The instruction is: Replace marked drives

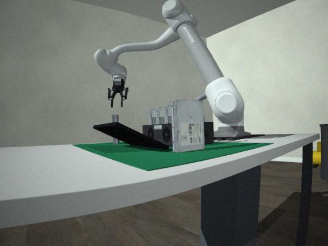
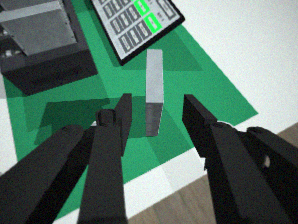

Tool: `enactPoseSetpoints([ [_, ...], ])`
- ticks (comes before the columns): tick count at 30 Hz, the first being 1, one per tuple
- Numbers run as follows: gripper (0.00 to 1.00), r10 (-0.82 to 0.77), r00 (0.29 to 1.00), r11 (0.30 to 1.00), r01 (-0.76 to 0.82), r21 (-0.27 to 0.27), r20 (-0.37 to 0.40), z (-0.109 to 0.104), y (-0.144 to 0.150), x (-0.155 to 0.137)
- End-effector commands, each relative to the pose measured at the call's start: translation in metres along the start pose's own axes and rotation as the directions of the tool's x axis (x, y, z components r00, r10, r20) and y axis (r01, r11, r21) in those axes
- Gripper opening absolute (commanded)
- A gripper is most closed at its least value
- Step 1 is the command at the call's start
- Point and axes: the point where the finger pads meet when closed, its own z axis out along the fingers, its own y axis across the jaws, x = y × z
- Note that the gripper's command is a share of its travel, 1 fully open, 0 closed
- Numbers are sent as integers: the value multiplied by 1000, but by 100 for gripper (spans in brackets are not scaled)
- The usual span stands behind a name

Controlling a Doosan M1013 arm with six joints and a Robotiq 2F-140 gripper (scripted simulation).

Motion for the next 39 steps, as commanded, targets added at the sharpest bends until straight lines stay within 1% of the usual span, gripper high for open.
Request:
enactPoseSetpoints([
  [1,40,0,1000,1000,0,-1,4,-1,0,0],
  [5,40,0,1000,1000,0,0,9,0,0,0],
  [8,40,1,999,1000,-1,1,37,0,0,0],
  [11,40,1,996,1000,-2,3,93,1,0,0],
  [16,40,1,975,1000,-1,1,224,0,0,0],
  [18,40,1,975,1000,-1,1,224,0,0,0],
  [22,40,2,949,1000,-3,3,315,1,-1,0],
  [25,40,1,933,1000,-1,1,361,0,0,0],
  [28,40,0,924,1000,0,-1,383,0,0,0],
  [36,40,0,920,1000,0,0,391,0,0,0],
  [39,40,1,909,1000,-2,2,416,0,0,0],
])
